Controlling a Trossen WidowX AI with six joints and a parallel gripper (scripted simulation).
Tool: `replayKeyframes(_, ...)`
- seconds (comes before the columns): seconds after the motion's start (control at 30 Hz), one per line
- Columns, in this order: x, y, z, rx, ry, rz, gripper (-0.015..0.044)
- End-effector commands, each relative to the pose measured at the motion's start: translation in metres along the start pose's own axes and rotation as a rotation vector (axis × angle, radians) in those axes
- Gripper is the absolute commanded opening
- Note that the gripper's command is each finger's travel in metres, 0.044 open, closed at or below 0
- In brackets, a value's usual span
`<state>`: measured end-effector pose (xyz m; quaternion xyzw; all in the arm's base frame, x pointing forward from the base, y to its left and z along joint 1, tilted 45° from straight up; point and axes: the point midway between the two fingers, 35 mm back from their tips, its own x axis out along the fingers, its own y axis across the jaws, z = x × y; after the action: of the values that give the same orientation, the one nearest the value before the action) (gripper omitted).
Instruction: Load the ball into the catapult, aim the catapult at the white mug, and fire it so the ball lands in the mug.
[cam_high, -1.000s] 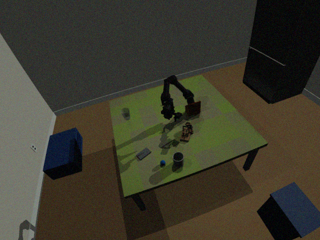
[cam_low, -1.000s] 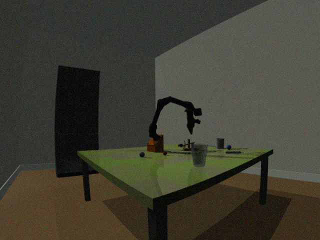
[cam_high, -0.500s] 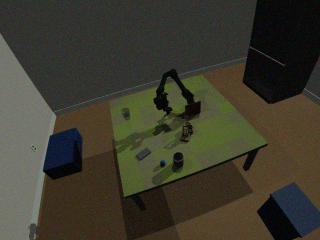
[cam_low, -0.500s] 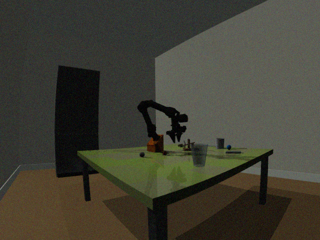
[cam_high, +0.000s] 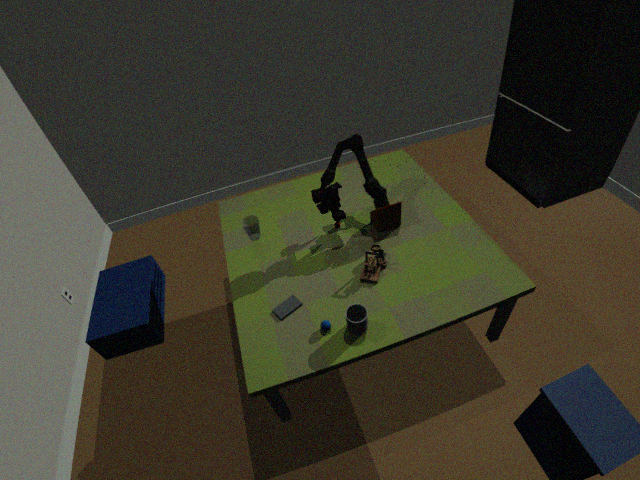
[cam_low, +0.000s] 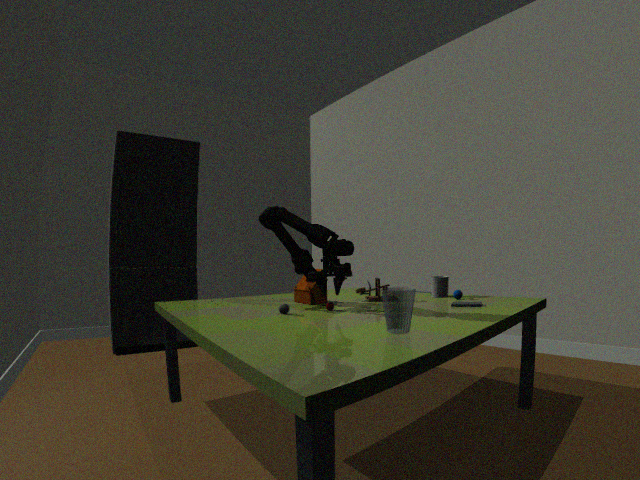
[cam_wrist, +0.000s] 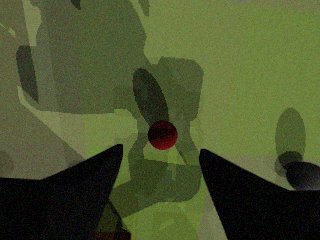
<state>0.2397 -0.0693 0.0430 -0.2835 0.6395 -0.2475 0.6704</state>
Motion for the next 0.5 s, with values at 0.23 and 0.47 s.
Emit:
replayKeyframes(0.23,0.018,-0.002,-0.003,-0.005,0.006,-0.007,0.03)
replayKeyframes(0.47,0.03,-0.002,-0.003,-0.005,0.006,-0.006,0.03)
